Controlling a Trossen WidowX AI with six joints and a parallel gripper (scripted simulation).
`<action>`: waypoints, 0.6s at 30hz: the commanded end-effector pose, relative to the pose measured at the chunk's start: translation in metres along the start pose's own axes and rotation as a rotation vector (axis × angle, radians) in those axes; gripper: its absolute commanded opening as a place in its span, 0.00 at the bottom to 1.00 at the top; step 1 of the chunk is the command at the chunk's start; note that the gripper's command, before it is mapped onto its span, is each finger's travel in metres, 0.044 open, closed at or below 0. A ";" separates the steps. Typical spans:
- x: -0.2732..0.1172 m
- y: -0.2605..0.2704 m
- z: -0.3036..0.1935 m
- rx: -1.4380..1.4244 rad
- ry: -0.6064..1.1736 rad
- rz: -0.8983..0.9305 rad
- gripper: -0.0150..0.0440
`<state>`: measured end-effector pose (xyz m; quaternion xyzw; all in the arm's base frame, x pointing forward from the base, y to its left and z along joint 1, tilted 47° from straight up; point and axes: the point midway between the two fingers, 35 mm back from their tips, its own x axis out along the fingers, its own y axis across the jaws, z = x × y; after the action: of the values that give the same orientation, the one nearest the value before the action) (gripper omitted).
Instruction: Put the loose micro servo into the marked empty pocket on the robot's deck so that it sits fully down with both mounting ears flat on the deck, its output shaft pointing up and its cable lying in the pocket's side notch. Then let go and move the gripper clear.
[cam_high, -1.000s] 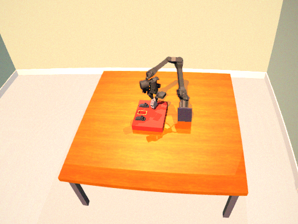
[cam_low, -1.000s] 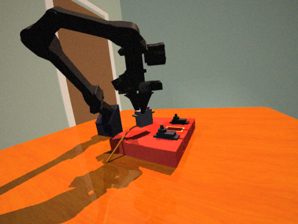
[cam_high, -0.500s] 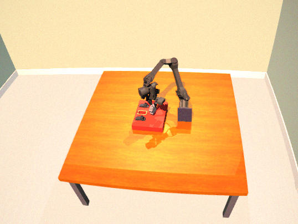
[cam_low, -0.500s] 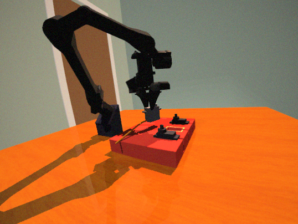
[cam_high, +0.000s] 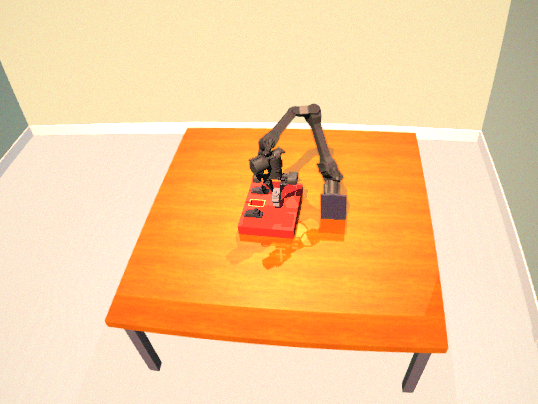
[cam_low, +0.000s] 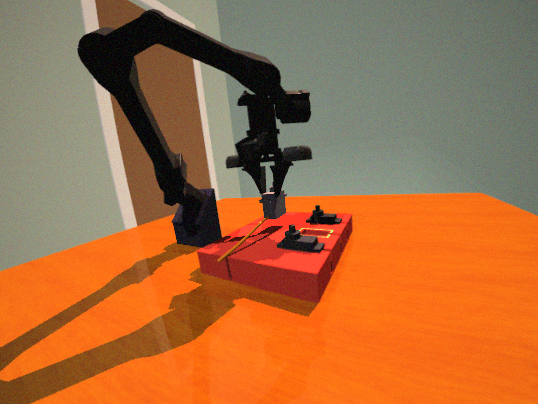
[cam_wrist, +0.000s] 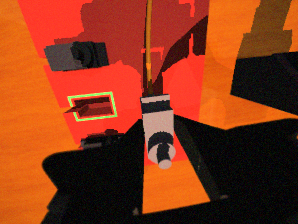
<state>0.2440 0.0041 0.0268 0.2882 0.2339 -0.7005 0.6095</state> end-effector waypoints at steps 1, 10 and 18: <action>-0.001 0.000 -0.001 -0.122 0.005 0.000 0.25; -0.001 0.000 -0.001 -0.432 0.005 0.000 0.25; -0.001 0.000 -0.001 -0.708 0.005 0.001 0.25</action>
<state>0.2441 0.0042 0.0268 0.0890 0.4361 -0.5959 0.6684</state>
